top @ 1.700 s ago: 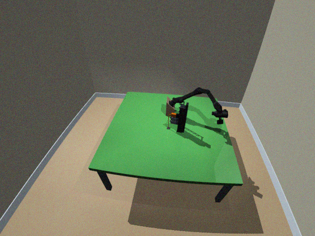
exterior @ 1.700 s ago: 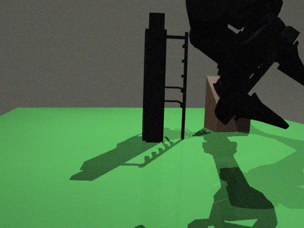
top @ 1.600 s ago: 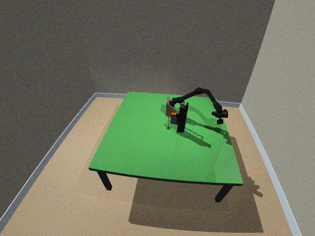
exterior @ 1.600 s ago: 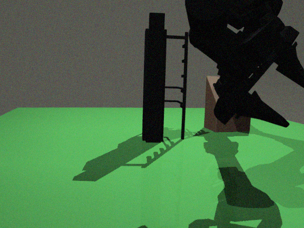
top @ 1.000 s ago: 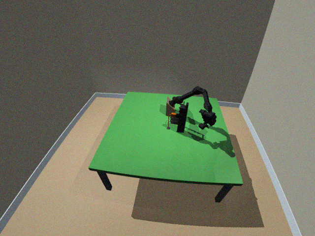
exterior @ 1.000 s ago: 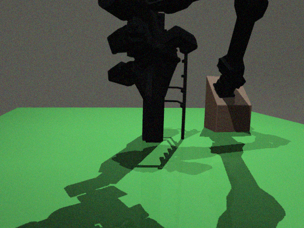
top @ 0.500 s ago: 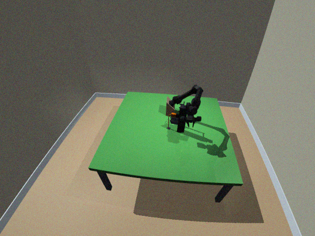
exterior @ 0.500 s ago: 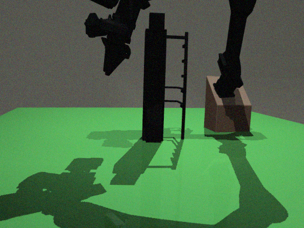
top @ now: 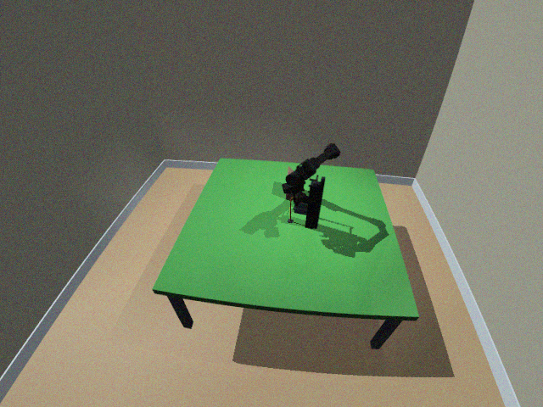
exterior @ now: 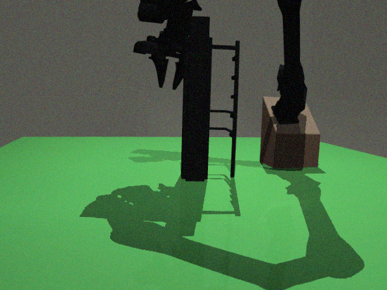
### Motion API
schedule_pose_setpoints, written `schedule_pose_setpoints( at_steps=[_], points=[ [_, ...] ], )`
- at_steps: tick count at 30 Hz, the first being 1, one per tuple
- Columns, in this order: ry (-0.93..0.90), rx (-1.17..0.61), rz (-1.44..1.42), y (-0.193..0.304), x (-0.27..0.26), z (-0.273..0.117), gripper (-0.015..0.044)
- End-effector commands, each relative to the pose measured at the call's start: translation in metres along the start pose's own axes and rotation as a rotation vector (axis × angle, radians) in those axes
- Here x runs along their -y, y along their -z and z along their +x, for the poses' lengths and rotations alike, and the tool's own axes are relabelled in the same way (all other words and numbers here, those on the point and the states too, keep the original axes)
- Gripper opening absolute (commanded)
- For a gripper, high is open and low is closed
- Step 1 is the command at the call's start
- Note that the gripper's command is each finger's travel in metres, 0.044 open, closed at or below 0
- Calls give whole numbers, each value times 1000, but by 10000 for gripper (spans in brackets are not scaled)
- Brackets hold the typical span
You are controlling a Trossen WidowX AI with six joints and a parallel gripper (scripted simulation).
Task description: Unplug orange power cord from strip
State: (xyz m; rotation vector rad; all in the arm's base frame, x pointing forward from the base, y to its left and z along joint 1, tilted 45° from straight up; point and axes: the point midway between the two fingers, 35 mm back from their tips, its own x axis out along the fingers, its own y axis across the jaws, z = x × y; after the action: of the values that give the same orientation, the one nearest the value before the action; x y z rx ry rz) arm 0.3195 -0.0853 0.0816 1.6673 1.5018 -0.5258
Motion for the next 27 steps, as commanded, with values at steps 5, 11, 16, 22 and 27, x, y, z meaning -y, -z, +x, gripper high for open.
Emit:
schedule_pose_setpoints(
  at_steps=[5, 11, 16, 22, 27],
  points=[
    [130, -77, 458, -12, 71, -15, 160],
    [130, -77, 458, -13, 70, -15, 160],
    [130, -77, 458, -9, 68, -15, 160],
    [130, -77, 458, -1, 64, -16, 160],
    [130, -77, 458, 6, 61, -16, 160]
  ],
)
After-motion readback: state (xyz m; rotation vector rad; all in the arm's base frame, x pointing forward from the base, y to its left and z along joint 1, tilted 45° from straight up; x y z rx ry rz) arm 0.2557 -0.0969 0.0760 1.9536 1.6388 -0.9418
